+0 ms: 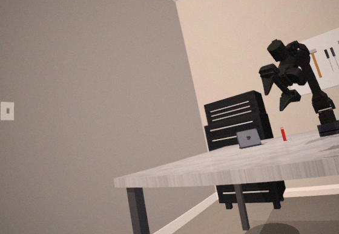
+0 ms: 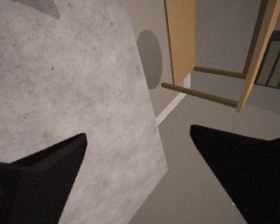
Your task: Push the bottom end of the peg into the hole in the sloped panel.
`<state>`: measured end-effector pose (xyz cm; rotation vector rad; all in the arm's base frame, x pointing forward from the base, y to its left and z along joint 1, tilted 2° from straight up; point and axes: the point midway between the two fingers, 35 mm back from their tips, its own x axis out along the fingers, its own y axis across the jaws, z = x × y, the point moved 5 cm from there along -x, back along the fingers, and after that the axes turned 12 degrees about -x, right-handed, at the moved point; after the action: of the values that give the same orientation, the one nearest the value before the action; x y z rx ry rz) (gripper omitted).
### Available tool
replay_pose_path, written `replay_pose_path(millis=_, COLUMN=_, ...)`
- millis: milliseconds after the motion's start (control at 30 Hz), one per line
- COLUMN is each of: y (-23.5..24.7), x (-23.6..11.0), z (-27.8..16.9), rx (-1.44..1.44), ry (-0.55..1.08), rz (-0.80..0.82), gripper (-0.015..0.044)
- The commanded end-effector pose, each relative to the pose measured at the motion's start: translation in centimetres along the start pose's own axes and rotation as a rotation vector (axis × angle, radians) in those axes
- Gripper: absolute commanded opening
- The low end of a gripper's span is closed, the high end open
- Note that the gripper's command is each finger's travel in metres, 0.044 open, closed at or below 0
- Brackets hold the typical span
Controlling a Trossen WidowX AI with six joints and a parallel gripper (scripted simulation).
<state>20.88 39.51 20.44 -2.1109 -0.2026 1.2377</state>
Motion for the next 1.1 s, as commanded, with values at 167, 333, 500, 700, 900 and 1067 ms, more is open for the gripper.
replay_pose_path(millis=167, y=2.1, x=0.8, z=-3.9, rx=0.101, ry=0.04, rz=0.068, gripper=0.044)
replay_pose_path(millis=333, y=3.3, x=1.0, z=-6.1, rx=0.163, ry=0.06, rz=0.102, gripper=0.044)
replay_pose_path(millis=500, y=4.6, x=1.0, z=-8.2, rx=0.227, ry=0.079, rz=0.136, gripper=0.044)
replay_pose_path(millis=700, y=6.4, x=1.1, z=-10.7, rx=0.304, ry=0.106, rz=0.178, gripper=0.044)
replay_pose_path(millis=900, y=8.3, x=1.0, z=-13.1, rx=0.382, ry=0.134, rz=0.221, gripper=0.044)
replay_pose_path(millis=1067, y=9.9, x=0.9, z=-15.1, rx=0.448, ry=0.157, rz=0.255, gripper=0.044)
